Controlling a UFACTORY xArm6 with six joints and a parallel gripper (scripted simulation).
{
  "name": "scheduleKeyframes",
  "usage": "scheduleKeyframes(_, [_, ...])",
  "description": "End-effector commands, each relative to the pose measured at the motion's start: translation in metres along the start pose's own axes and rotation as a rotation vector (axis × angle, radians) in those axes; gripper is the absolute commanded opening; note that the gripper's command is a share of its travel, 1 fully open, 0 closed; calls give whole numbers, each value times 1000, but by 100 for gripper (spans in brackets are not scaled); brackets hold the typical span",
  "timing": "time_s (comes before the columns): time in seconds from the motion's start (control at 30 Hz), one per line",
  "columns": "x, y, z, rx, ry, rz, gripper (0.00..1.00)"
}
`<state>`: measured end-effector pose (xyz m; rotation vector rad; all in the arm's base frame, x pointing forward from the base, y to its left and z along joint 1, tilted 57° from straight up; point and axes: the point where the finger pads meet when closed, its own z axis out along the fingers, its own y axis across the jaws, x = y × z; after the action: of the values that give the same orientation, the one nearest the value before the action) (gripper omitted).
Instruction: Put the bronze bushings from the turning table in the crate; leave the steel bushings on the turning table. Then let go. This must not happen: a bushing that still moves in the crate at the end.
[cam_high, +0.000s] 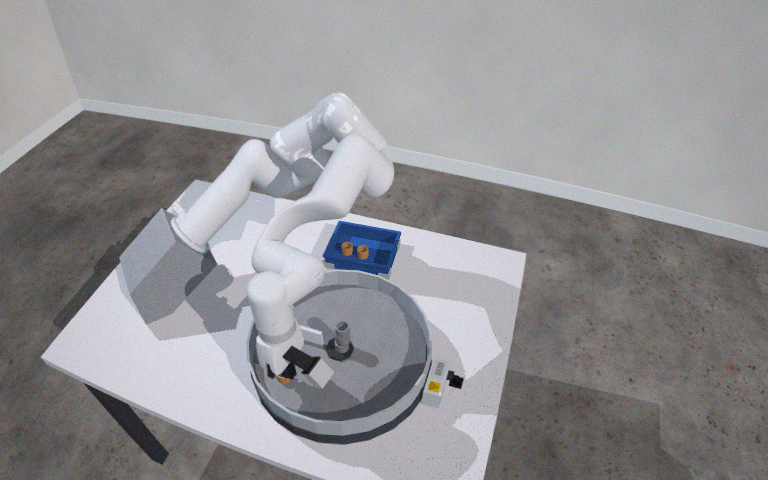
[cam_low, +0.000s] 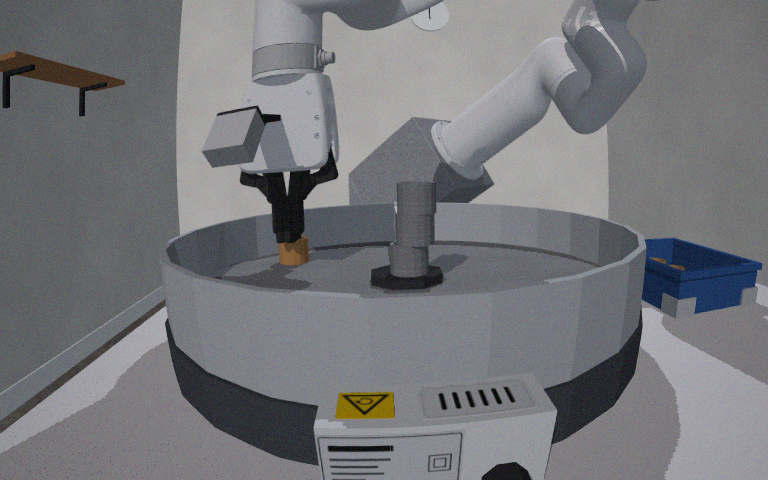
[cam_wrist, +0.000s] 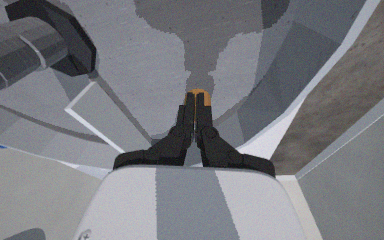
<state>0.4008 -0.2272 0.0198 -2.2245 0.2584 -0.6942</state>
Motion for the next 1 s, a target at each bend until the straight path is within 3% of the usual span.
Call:
scheduleKeyframes(0.0, [6,3,0,1,-1,-1,0])
scheduleKeyframes(0.97, [34,13,0,1,-1,-1,0])
